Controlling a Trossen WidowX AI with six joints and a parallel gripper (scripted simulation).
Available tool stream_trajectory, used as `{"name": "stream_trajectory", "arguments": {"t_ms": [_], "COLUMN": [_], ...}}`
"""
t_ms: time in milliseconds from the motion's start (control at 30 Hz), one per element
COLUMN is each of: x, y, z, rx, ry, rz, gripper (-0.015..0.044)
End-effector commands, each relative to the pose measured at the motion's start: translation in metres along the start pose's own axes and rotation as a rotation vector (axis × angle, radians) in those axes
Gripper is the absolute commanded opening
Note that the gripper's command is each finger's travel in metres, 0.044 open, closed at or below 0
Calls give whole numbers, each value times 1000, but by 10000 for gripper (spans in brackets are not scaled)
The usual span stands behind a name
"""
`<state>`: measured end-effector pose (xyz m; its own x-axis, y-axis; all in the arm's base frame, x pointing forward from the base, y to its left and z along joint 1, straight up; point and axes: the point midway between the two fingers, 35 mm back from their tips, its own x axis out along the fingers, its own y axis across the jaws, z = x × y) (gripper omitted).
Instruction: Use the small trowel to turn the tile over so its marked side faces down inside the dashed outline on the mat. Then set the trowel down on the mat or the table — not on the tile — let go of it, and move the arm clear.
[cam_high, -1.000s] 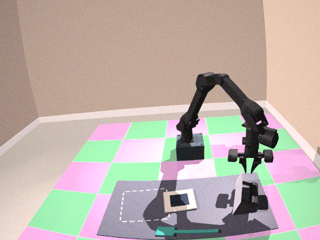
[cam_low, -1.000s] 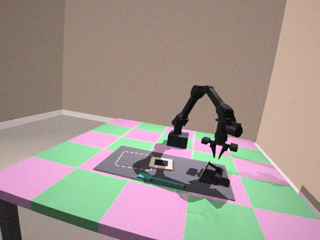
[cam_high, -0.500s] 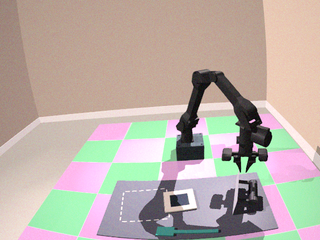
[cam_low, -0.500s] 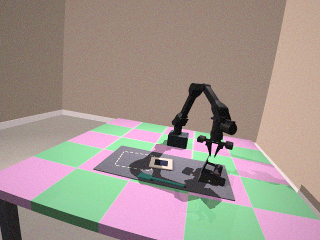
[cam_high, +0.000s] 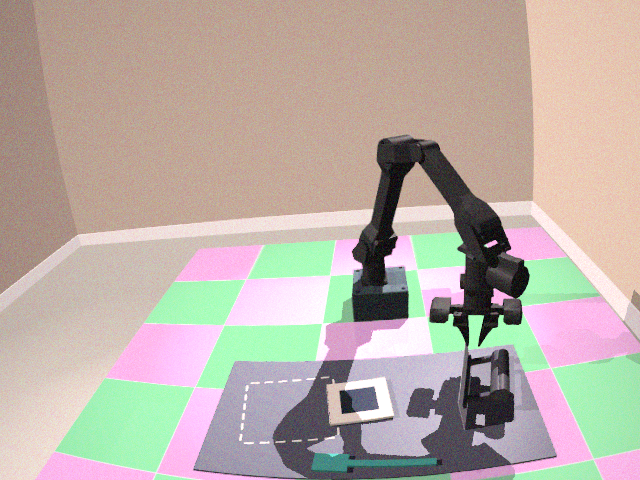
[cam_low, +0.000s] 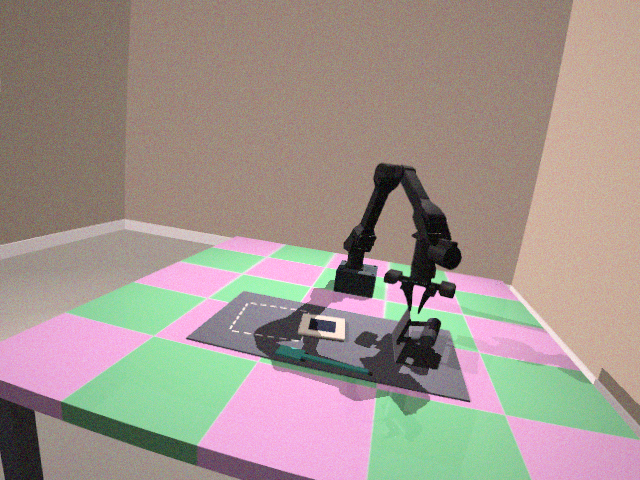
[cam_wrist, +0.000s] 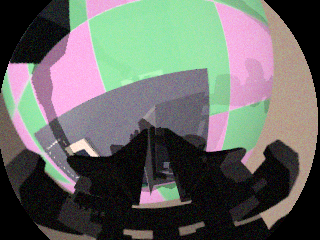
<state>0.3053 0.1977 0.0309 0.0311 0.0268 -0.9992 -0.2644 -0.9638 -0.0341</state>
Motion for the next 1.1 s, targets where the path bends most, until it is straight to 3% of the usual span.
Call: {"name": "stream_trajectory", "arguments": {"t_ms": [0,600,633,1067], "x": [1,1,1,1], "y": [12,35,37,37], "z": [1,0,0,0], "rx": [-2,1,2,2], "ry": [0,-3,-3,-3], "rz": [11,7,8,8], "gripper": [100,100,74,0]}}
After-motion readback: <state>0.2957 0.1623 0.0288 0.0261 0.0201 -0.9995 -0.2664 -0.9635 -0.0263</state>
